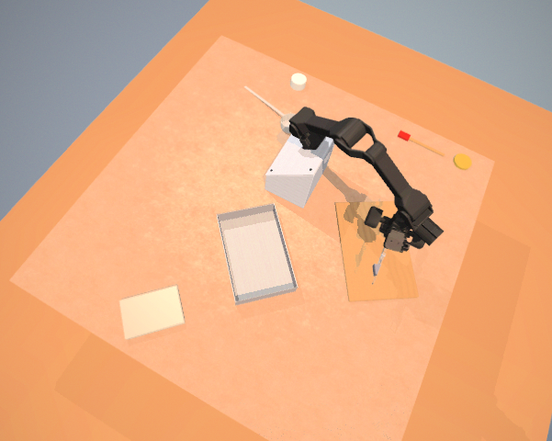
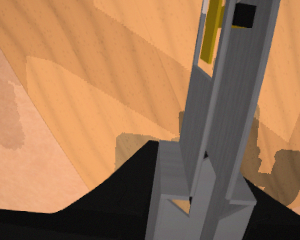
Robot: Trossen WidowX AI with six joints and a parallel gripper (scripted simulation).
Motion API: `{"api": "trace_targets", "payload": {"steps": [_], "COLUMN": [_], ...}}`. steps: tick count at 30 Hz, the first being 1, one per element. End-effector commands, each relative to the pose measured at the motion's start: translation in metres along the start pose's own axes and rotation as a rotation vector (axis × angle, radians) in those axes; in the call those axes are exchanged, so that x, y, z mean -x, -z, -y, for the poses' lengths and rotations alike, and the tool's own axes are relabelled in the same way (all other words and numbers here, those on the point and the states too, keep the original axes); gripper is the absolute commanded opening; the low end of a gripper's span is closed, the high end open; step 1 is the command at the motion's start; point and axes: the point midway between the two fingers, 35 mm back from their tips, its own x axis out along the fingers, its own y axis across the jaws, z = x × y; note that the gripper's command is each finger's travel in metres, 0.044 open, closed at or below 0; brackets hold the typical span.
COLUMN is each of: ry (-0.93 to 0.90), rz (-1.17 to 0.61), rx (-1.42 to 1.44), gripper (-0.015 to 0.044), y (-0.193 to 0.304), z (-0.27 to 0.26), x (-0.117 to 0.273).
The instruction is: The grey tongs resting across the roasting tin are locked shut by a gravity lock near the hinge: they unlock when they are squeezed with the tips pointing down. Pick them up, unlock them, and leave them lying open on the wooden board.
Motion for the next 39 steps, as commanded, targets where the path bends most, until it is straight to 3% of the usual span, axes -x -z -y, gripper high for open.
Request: {"api": "trace_targets", "payload": {"steps": [1, 39], "ry": [-0.001, -0.032], "rz": [0.005, 0.01], "rx": [0.006, 0.016], "gripper": [-0.015, -0.015], "y": [-0.001, 0.0], "z": [0.001, 0.006], "x": [-0.008, -0.07]}}
